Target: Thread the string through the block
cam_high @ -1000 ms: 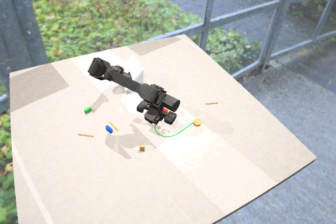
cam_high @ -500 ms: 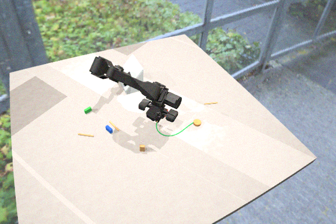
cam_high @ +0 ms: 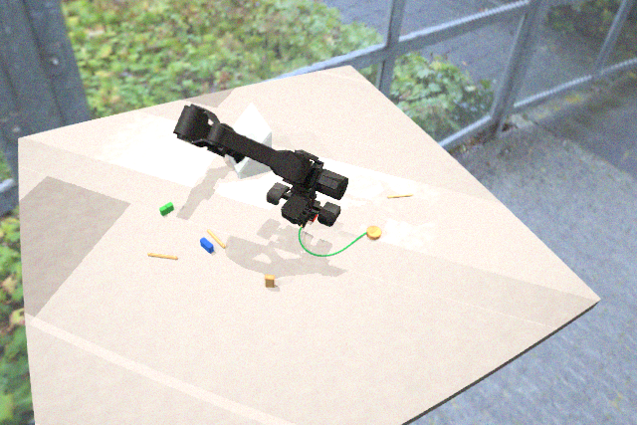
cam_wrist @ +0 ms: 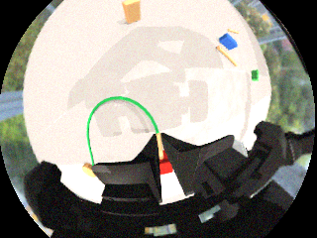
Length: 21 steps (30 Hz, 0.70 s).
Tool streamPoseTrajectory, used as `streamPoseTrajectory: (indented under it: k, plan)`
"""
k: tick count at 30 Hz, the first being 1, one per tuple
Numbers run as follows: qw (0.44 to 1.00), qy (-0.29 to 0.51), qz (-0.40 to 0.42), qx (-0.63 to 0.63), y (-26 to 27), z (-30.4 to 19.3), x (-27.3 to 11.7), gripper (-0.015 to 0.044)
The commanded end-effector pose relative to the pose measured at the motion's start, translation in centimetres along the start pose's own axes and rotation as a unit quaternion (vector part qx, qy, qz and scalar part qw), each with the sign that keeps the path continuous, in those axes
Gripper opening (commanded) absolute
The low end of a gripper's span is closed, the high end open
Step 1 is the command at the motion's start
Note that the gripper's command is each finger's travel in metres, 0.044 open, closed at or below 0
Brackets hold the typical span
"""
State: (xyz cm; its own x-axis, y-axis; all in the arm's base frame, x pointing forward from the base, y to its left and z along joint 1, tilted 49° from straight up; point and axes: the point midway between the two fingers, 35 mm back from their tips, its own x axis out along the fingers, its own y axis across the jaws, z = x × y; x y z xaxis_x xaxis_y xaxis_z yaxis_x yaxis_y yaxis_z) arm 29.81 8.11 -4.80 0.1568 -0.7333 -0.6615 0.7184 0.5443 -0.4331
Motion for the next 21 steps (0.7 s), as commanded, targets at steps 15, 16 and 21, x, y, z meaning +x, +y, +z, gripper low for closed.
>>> streamPoseTrajectory:
  k: [15,16,21]
  plan:
    - [1.0,0.001,0.0,-0.001,0.0,-2.6,0.0,0.0]
    - [1.0,0.001,0.0,-0.001,0.0,-2.6,0.0,0.0]
    - [1.0,0.0,0.0,-0.002,0.0,-2.3,0.0,0.0105]
